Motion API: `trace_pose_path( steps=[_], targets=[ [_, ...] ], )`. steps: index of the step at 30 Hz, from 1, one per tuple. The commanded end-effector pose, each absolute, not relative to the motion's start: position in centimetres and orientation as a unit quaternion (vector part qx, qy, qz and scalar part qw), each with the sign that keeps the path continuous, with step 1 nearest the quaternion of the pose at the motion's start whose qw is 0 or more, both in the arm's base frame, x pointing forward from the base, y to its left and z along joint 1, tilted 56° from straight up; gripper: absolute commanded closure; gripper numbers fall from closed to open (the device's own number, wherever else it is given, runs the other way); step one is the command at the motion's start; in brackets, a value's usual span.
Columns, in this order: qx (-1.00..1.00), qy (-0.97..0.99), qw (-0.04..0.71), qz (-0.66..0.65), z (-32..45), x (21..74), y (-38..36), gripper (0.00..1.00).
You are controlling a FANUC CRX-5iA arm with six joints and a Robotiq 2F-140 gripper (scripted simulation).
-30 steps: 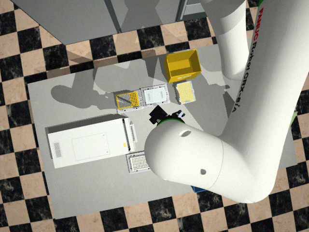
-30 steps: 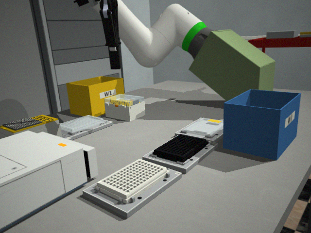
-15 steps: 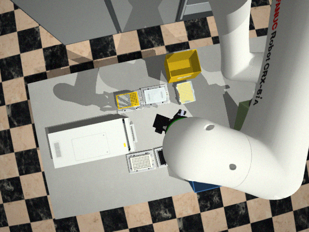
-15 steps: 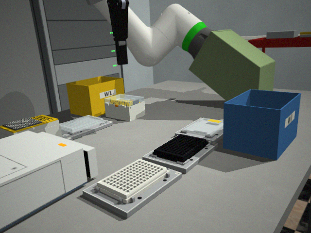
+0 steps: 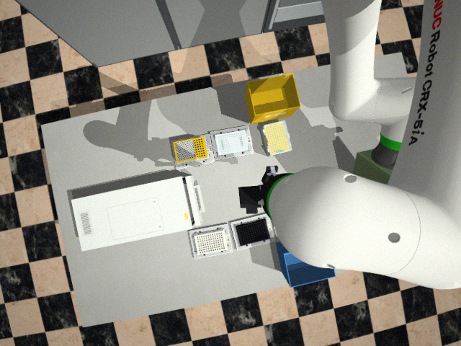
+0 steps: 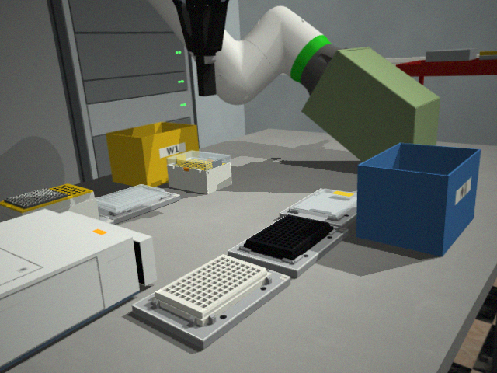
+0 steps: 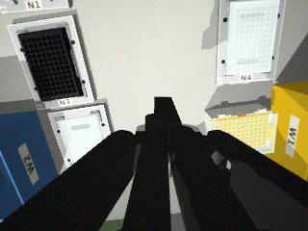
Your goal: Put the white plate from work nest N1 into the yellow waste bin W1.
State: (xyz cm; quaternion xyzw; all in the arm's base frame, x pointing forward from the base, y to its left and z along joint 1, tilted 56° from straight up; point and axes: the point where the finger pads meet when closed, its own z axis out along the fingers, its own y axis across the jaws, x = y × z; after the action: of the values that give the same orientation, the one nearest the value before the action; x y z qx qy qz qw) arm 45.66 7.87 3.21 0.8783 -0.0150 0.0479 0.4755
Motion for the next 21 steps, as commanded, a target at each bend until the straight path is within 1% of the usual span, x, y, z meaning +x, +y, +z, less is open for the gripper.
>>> trace_pose_path(
  steps=[1,12,13,21],
  targets=[
    [0.883,0.041,0.467,0.026,3.1,45.4,8.4,0.90],
    [0.883,0.040,0.467,0.026,3.1,45.4,8.4,0.90],
    [0.884,0.029,0.466,0.032,2.8,45.7,8.4,0.30],
    [0.884,0.029,0.466,0.032,1.2,47.4,8.8,0.30]
  ],
)
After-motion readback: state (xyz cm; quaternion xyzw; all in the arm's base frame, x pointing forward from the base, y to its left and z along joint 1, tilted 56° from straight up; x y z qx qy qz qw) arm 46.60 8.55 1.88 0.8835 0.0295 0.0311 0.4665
